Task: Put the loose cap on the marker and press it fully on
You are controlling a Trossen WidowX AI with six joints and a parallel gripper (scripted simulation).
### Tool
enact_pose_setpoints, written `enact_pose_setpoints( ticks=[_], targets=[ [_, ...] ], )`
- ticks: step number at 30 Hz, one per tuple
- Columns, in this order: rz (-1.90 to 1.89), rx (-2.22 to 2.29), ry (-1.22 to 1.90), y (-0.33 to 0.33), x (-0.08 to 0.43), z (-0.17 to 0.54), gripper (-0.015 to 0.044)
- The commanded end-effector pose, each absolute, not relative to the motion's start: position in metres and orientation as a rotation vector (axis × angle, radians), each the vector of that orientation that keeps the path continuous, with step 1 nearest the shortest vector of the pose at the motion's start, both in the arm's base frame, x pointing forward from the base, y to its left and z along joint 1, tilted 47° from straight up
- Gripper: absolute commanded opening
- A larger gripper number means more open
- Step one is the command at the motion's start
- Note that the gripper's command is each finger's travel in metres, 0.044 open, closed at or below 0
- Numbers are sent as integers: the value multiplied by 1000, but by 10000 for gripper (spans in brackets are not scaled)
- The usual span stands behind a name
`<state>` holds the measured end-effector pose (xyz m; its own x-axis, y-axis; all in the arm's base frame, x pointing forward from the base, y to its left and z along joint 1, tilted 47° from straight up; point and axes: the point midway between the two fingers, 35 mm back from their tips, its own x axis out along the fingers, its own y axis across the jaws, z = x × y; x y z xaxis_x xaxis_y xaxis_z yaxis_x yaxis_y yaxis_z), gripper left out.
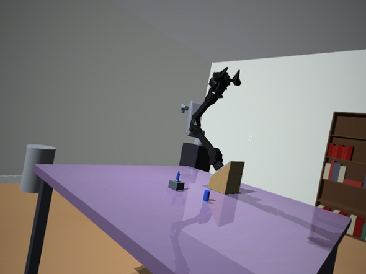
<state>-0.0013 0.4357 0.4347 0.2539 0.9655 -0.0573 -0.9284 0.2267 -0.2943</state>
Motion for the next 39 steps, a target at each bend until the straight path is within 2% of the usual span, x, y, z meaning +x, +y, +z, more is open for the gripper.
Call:
enact_pose_setpoints(
  ticks=[1,6,13,21,31,39],
  targets=[
    [1308,-292,-138,437,0,432,374],
    [1197,-282,119,459,41,370,245],
    [929,-230,484,466,110,268,245],
    [515,-131,809,432,185,156,245],
    [-177,54,1017,334,258,38,245],
    [-825,185,976,220,282,-36,245]
  ],
)
